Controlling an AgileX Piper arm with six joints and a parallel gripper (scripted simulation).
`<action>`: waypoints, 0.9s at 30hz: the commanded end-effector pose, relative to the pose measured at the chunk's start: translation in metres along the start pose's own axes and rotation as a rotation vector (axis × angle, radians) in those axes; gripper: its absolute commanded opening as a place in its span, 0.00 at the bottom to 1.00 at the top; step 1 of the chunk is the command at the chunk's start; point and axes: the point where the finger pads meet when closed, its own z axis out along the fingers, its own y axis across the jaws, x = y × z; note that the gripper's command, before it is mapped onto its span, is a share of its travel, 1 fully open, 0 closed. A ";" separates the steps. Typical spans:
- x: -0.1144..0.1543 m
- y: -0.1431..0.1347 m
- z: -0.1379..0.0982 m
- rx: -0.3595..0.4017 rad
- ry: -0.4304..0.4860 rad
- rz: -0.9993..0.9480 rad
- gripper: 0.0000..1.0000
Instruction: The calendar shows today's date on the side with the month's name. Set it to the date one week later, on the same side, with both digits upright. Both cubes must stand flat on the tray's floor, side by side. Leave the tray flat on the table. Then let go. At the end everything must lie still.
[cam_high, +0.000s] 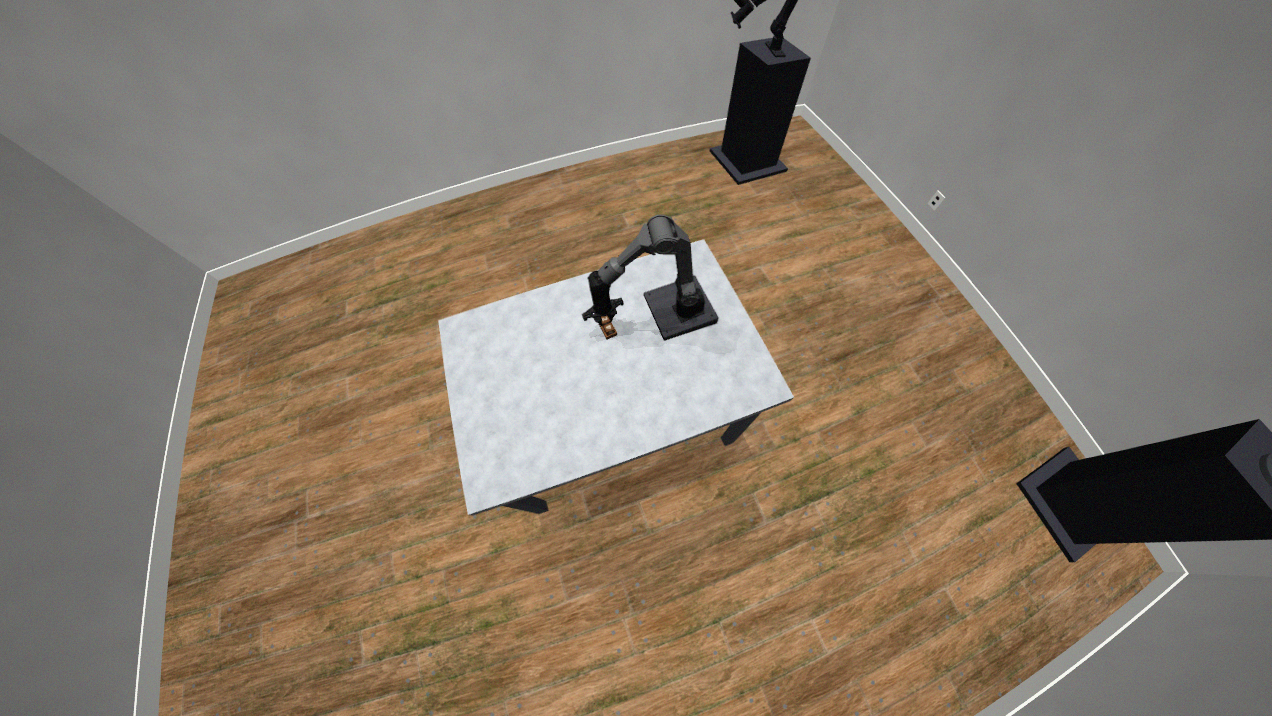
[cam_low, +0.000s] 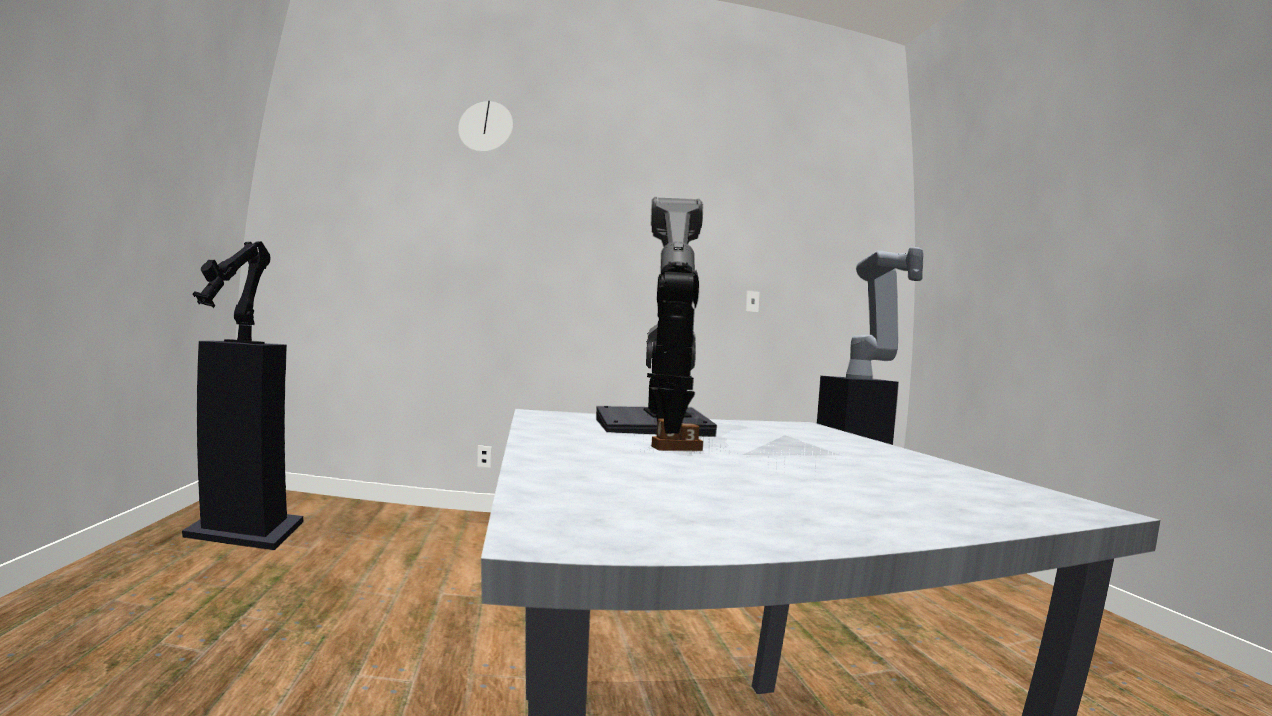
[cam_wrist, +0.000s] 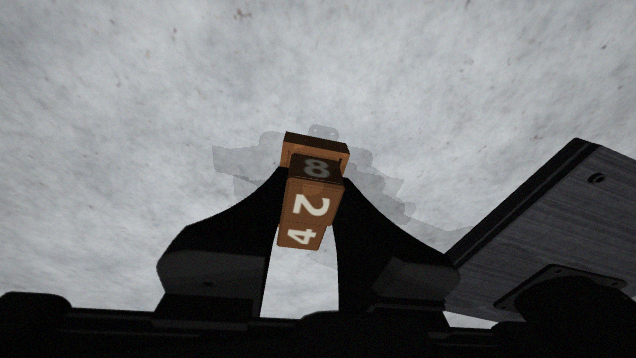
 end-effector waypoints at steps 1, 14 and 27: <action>0.000 -0.001 0.003 0.004 0.000 0.001 0.34; 0.000 -0.001 0.007 0.003 0.000 0.001 0.34; 0.000 -0.001 0.007 0.003 0.000 0.001 0.34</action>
